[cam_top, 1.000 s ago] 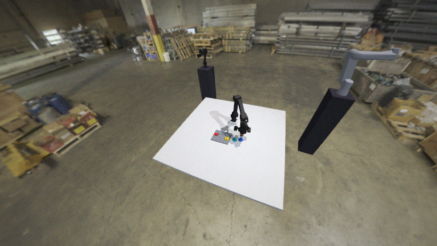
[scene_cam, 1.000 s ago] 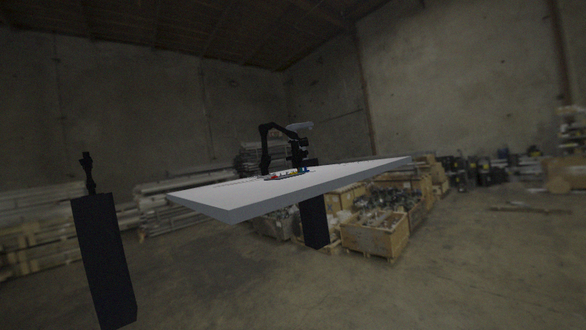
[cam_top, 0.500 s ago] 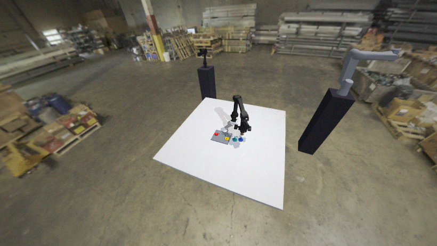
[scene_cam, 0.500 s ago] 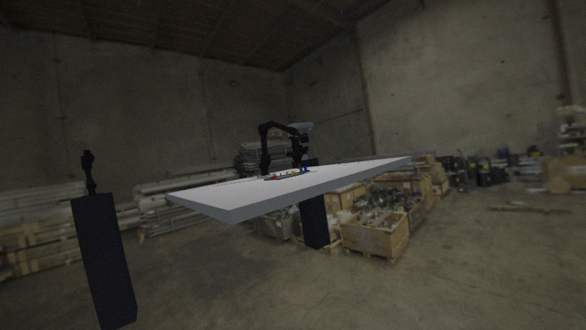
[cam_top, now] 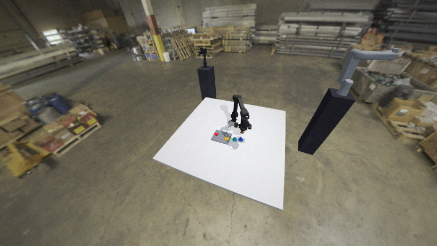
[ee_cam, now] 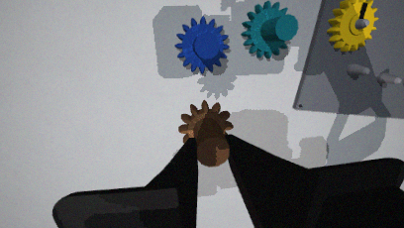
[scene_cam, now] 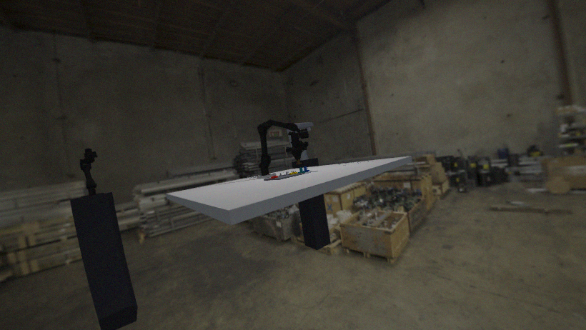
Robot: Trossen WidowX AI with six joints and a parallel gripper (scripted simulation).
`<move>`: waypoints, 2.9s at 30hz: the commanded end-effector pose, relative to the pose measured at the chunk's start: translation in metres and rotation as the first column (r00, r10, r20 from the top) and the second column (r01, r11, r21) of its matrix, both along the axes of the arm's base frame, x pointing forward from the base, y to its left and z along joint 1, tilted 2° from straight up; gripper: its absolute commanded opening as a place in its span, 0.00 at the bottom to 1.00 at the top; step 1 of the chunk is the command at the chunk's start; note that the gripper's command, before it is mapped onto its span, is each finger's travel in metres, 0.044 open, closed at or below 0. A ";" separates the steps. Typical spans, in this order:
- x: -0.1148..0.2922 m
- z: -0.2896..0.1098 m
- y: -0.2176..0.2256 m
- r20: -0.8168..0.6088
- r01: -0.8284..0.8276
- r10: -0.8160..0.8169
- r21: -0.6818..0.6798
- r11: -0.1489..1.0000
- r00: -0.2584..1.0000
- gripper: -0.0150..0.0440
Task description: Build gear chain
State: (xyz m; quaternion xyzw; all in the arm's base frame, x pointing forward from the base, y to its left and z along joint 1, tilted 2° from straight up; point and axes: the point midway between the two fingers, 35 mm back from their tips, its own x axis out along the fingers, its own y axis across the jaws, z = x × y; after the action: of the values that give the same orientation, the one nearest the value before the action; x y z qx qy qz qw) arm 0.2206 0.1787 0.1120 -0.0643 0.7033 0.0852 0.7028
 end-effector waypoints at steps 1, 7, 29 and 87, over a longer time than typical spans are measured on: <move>0.001 0.010 0.000 0.003 -0.004 0.004 0.004 1.000 1.000 0.25; 0.001 0.023 -0.001 0.003 -0.004 0.004 0.004 1.000 1.000 0.25; -0.004 0.070 -0.008 0.003 -0.004 0.004 0.004 1.000 1.000 0.25; 0.054 0.046 -0.096 0.007 0.071 -0.071 -0.007 0.997 0.997 0.25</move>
State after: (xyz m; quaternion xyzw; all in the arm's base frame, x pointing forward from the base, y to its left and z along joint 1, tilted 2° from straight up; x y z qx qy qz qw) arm 0.2713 0.0887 0.1602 -0.0392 0.7043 0.0568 0.7066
